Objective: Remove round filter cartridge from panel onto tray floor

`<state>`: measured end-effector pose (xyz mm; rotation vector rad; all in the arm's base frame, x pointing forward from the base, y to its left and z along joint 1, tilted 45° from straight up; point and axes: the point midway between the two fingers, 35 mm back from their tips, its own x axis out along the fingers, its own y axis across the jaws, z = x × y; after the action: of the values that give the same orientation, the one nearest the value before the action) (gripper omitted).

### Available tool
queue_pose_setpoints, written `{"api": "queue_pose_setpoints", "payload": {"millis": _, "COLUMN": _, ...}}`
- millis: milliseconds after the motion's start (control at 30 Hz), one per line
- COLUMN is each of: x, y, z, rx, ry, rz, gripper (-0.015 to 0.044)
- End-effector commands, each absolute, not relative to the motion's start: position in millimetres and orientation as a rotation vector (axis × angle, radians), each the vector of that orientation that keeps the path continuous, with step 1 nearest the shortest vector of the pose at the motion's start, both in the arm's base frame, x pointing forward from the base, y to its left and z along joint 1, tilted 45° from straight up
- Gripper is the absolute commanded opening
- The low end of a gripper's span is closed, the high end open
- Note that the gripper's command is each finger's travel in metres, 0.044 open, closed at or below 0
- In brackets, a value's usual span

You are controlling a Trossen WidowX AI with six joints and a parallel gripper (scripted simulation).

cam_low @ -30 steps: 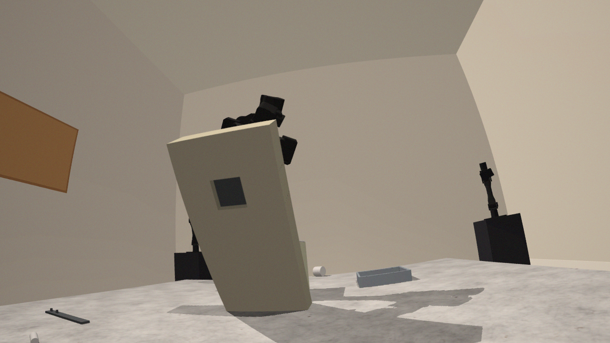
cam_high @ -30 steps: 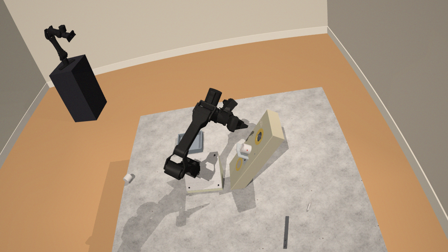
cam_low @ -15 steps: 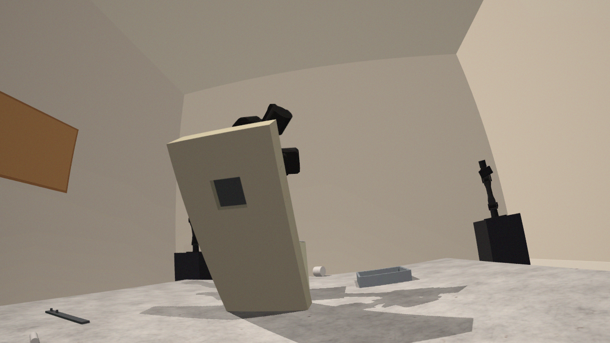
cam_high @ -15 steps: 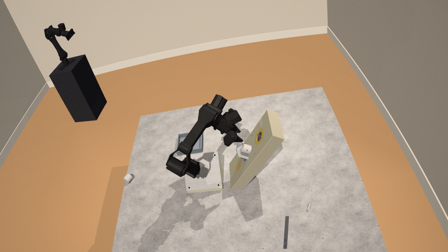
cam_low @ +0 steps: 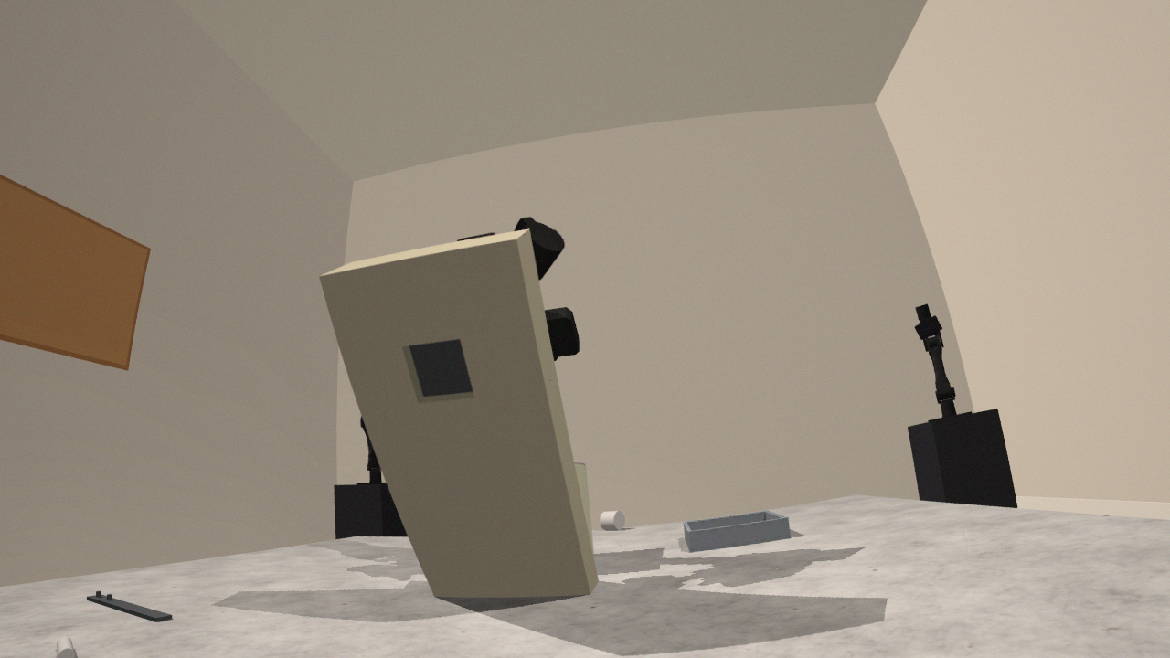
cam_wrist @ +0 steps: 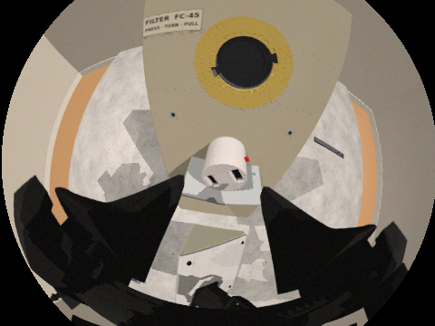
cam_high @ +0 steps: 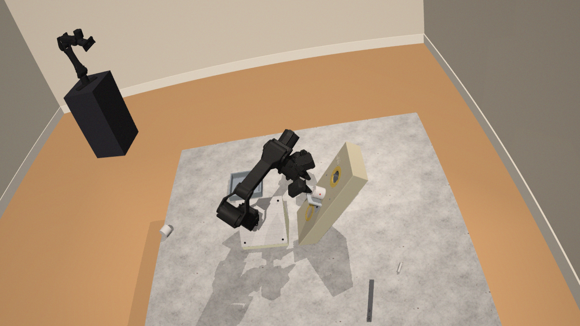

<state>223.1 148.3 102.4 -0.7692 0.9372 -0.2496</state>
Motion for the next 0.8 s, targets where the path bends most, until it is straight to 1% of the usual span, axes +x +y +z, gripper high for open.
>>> {"api": "queue_pose_setpoints", "payload": {"millis": 0, "x": 225.8, "y": 142.0, "z": 95.5, "rx": -0.777, "ry": 0.947, "rz": -0.254, "gripper": 0.0305}}
{"api": "queue_pose_setpoints", "payload": {"millis": 767, "x": 245.7, "y": 122.9, "z": 74.8, "rx": -0.778, "ry": 0.944, "rz": -0.257, "gripper": 0.0305}}
